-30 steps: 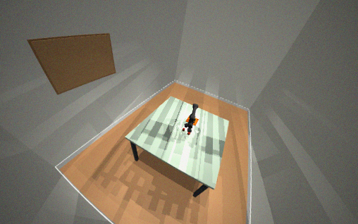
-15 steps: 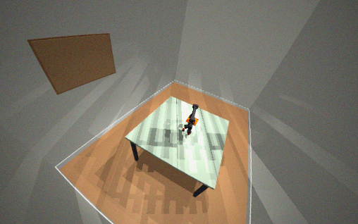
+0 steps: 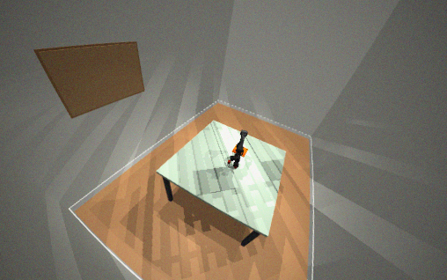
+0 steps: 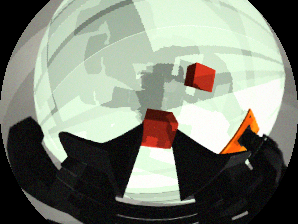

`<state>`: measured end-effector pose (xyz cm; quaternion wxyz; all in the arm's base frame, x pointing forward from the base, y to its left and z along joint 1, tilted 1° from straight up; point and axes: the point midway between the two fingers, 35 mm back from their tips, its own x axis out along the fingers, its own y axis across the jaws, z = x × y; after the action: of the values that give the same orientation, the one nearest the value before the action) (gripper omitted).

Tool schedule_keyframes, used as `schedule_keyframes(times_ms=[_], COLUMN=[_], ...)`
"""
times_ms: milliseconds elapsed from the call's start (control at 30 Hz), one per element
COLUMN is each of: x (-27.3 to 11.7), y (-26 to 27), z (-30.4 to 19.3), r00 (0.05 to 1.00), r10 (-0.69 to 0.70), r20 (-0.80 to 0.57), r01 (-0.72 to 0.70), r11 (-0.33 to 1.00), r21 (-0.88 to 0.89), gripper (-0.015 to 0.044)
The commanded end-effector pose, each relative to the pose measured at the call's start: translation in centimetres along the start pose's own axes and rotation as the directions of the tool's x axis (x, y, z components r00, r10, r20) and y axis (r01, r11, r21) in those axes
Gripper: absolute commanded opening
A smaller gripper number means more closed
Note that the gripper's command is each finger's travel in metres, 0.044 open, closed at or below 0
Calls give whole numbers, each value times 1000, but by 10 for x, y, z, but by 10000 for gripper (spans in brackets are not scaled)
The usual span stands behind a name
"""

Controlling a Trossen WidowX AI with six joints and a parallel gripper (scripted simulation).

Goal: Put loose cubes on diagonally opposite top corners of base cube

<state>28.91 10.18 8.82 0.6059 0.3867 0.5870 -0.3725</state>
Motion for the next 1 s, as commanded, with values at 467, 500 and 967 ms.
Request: schedule_keyframes(times_ms=[467,500,967], x=[1,1,-18], y=[0,0,0], z=[0,0,0], r00=[1000,1000,1000], r10=[1,1,0], r20=[1,1,0], r01=[-1,-1,0], r11=[1000,1000,1000], r21=[-5,-5,0], gripper=[205,205,205])
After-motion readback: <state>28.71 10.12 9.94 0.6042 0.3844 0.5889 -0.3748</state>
